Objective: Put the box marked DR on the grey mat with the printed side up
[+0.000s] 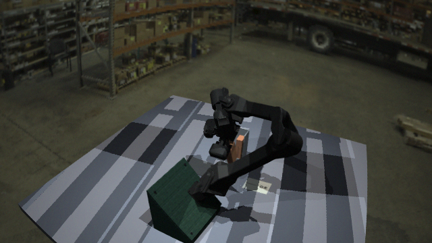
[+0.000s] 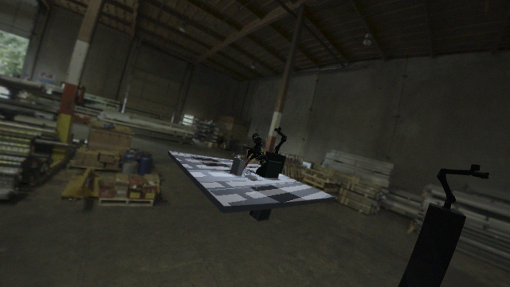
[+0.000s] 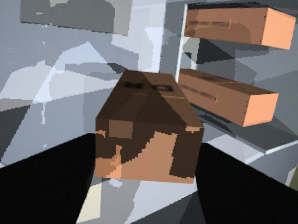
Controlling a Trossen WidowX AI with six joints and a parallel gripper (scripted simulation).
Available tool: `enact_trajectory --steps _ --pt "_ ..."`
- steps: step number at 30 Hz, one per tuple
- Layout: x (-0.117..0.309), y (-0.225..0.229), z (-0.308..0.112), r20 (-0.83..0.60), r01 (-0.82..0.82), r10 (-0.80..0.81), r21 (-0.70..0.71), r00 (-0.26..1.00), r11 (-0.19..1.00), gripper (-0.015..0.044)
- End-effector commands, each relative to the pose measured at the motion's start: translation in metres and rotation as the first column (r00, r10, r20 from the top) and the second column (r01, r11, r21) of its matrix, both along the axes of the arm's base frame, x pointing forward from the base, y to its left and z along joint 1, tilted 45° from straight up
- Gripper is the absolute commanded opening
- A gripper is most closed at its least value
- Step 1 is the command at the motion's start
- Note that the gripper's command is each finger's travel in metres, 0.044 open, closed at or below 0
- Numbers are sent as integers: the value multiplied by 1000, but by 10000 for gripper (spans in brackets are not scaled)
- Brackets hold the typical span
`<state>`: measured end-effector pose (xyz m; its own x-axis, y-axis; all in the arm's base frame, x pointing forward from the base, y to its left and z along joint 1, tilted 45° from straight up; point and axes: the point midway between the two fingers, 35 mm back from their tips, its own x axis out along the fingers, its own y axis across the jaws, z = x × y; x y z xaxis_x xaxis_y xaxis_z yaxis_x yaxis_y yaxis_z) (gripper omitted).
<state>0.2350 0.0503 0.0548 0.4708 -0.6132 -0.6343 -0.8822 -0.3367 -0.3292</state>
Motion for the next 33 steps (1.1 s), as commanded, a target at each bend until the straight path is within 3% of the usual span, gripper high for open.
enact_trajectory --steps 1,13,33 --pt "0 -5 5 3 -2 2 -5 1000 1000 158" --pt "-1 -16 15 3 -2 2 -7 1000 1000 158" --pt "-1 -38 -8 3 -2 2 -7 1000 1000 158"
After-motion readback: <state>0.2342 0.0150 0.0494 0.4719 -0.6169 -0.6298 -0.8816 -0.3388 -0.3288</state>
